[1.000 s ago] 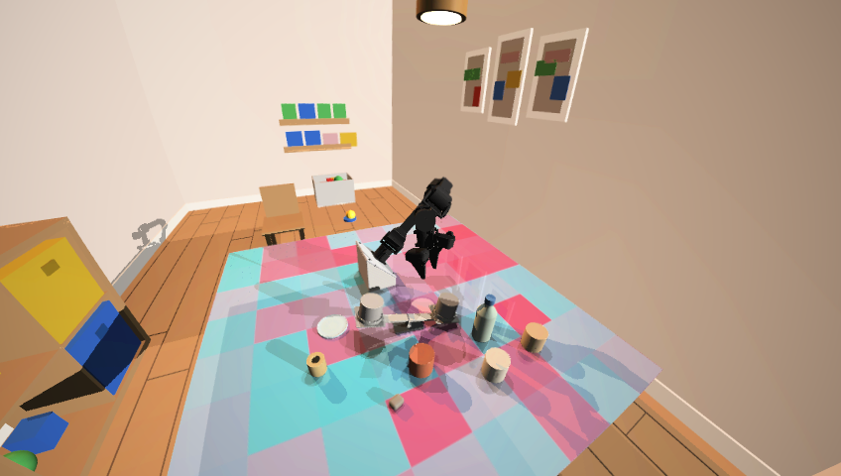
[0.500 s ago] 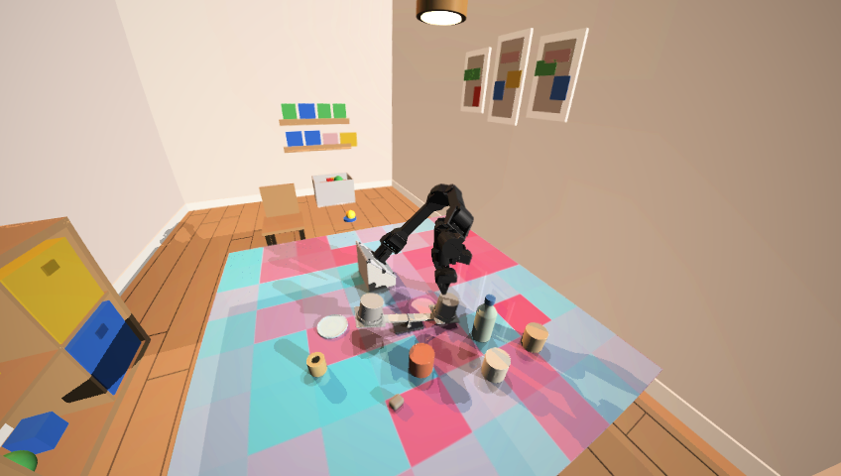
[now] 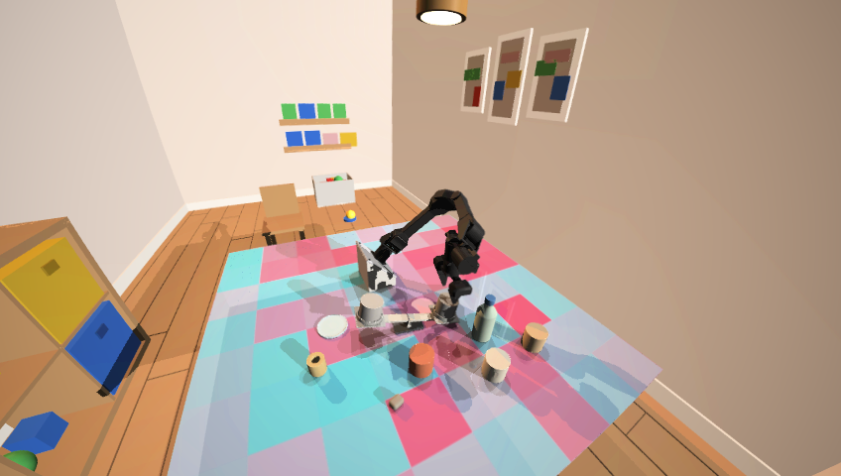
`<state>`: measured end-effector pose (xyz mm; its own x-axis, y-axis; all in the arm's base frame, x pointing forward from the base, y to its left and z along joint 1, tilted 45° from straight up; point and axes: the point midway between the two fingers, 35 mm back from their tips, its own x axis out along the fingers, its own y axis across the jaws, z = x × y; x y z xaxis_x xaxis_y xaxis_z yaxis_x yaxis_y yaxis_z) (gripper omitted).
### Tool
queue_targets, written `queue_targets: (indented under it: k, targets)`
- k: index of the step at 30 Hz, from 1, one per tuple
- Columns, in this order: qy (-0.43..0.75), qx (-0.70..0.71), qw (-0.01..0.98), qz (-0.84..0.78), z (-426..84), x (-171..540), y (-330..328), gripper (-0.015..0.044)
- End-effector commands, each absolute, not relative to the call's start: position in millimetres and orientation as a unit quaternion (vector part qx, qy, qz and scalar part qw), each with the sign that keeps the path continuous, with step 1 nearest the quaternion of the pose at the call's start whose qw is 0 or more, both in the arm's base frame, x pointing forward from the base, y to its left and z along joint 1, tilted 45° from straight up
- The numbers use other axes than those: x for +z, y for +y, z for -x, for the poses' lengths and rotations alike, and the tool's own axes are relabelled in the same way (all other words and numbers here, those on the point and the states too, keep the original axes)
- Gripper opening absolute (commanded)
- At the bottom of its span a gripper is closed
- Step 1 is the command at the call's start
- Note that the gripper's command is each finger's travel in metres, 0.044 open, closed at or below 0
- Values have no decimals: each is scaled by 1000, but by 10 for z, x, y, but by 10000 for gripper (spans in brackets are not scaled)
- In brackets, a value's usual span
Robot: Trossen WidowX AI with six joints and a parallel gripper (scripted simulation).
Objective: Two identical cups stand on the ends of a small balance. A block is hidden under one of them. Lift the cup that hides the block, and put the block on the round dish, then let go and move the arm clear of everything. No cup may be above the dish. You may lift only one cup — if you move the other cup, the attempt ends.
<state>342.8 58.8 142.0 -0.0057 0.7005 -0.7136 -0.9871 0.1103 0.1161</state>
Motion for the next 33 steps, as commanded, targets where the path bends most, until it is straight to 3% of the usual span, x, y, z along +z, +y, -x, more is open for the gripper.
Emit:
queue_targets:
  k: [1,33]
  targets:
    - [329,631,668,218,-3411,1363,640,440]
    - [329,631,668,218,-3412,1004,993,440]
